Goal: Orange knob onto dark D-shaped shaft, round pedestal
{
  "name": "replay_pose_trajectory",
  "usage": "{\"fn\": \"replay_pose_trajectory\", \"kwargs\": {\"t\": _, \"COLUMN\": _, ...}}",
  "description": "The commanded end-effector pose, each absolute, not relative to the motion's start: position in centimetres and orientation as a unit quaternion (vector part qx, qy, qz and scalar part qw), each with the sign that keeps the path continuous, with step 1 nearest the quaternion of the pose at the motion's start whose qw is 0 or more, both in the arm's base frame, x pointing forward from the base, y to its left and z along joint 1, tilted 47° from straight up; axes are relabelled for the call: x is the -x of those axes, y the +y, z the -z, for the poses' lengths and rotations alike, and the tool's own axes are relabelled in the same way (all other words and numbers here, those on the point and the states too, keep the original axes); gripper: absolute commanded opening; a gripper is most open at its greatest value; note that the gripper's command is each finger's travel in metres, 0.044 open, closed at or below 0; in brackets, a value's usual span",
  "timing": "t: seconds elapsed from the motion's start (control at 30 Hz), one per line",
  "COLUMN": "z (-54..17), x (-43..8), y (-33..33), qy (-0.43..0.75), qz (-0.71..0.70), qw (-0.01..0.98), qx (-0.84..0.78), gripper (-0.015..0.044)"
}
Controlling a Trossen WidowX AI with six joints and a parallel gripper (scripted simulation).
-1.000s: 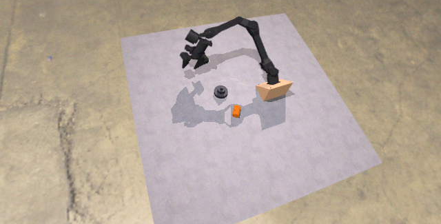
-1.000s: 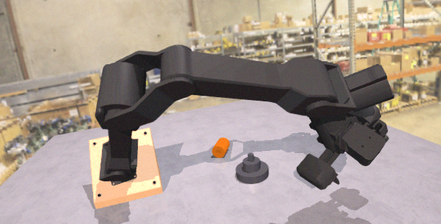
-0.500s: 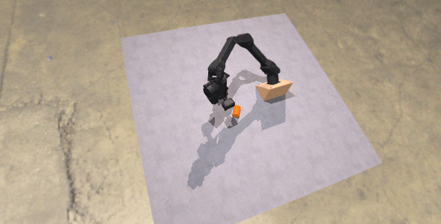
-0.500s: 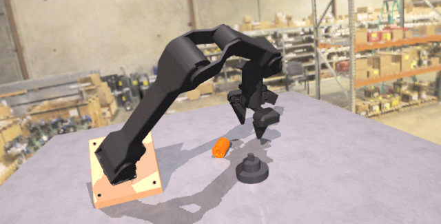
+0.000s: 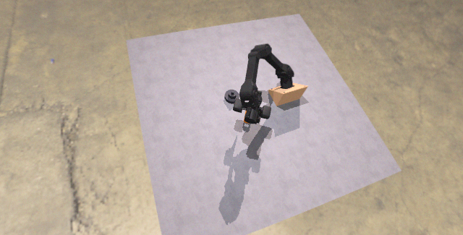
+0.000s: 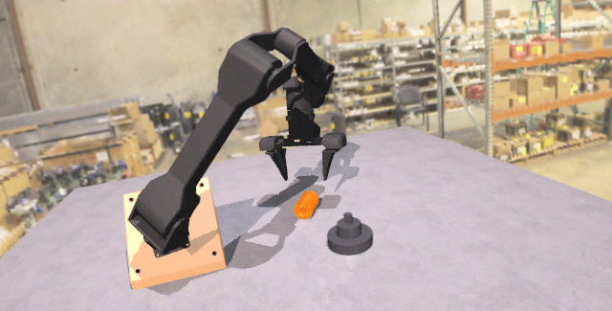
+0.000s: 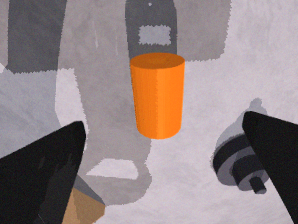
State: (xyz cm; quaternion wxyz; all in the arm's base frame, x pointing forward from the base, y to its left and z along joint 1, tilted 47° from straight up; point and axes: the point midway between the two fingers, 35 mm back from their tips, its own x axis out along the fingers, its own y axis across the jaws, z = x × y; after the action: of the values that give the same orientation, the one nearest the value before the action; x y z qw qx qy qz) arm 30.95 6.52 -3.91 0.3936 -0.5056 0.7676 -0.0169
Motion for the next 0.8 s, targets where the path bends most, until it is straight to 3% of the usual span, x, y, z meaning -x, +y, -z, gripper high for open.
{"fn": "replay_pose_trajectory", "kwargs": {"t": 0.0, "z": 4.9, "x": -30.7, "y": 5.2, "qy": 0.768, "qz": 0.016, "qw": 0.388, "qx": 0.509, "gripper": 0.044}}
{"fn": "replay_pose_trajectory", "kwargs": {"t": 0.77, "z": 7.2, "x": -30.5, "y": 2.8, "qy": 0.768, "qz": 0.016, "qw": 0.387, "qx": 0.51, "gripper": 0.044}}
